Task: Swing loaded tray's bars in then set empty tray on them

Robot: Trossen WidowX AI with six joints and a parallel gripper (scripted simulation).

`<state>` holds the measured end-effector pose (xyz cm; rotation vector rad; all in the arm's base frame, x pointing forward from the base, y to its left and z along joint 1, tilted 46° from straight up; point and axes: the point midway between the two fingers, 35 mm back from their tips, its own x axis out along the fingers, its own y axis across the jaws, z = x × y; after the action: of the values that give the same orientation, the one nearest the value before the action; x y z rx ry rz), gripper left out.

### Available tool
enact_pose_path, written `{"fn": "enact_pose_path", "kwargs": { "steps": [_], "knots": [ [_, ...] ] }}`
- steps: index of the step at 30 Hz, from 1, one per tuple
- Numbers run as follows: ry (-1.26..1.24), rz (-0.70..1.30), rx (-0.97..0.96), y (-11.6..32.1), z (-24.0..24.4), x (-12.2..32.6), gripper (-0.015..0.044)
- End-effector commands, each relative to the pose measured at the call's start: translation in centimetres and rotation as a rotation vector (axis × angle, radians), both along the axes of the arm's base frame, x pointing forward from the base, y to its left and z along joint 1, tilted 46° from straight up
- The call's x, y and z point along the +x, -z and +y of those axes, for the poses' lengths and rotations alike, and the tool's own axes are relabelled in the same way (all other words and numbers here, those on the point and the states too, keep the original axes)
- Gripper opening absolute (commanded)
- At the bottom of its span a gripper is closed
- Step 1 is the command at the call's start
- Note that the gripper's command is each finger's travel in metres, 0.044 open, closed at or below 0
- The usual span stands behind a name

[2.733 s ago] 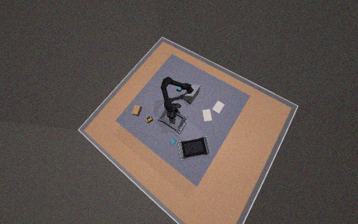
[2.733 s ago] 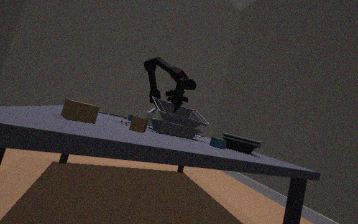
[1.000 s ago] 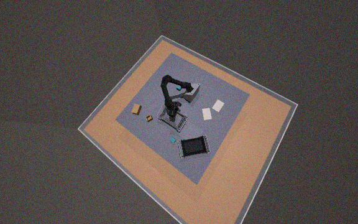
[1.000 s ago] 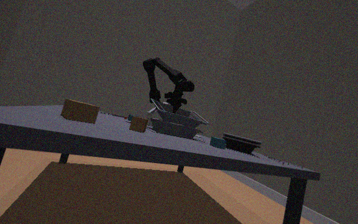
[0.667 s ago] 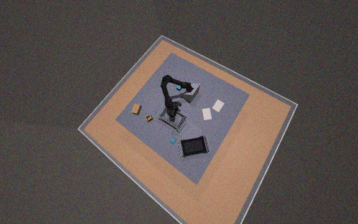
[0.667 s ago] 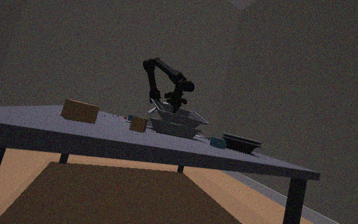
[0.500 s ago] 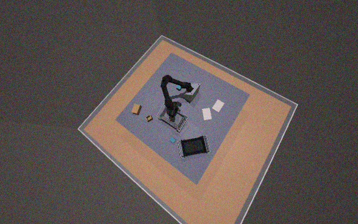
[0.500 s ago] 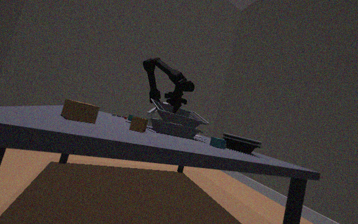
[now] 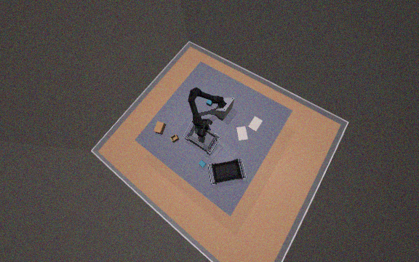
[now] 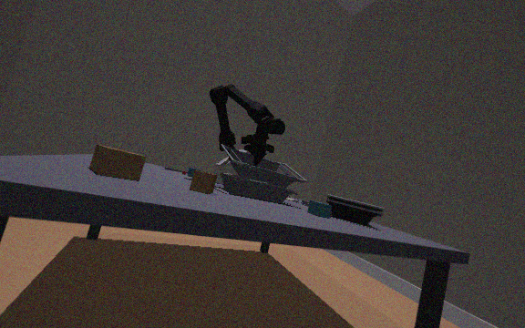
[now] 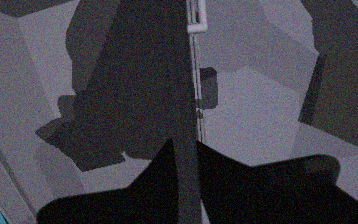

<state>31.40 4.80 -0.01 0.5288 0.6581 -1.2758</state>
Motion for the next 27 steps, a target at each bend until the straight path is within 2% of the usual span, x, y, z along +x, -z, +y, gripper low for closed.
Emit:
{"fn": "enact_pose_path", "kwargs": {
  "steps": [1, 27],
  "knots": [
    [0.004, 0.017, -0.008, 0.17, -0.37, -0.41, 0.0],
    [0.004, 0.017, -0.008, 0.71, -0.94, -0.75, 0.0]
  ]
}}
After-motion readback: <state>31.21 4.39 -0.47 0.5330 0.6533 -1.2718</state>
